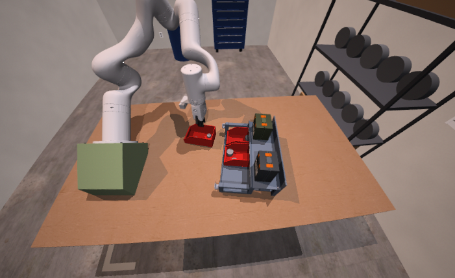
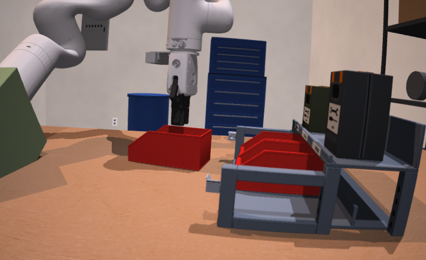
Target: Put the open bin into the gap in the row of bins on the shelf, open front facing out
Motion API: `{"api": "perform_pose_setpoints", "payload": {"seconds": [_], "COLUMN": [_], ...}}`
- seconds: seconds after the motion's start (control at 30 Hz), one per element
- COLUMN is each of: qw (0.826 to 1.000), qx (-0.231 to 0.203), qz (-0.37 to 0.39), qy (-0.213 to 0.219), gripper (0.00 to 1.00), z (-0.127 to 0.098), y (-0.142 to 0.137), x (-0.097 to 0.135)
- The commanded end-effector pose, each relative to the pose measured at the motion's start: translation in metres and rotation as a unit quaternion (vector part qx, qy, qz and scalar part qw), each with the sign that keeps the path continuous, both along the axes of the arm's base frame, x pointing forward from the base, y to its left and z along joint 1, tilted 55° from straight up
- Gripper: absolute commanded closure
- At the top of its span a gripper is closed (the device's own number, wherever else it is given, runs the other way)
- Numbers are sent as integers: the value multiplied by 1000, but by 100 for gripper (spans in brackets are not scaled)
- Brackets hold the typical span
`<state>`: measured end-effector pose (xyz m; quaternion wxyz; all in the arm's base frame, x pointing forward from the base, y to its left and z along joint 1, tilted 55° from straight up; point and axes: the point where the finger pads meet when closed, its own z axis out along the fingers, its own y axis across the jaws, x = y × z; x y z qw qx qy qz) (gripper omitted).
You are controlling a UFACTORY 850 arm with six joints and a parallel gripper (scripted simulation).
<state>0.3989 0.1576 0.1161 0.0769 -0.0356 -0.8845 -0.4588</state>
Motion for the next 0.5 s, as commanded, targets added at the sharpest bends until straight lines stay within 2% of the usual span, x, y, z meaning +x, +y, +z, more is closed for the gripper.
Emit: {"api": "perform_pose_setpoints", "payload": {"seconds": [0.0,0.47], "qw": [1000,1000], "qx": [0,0], "qz": [0,0], "qy": [0,0], "gripper": [71,71], "z": [0,2], "y": [0,-4], "x": [1,1]}}
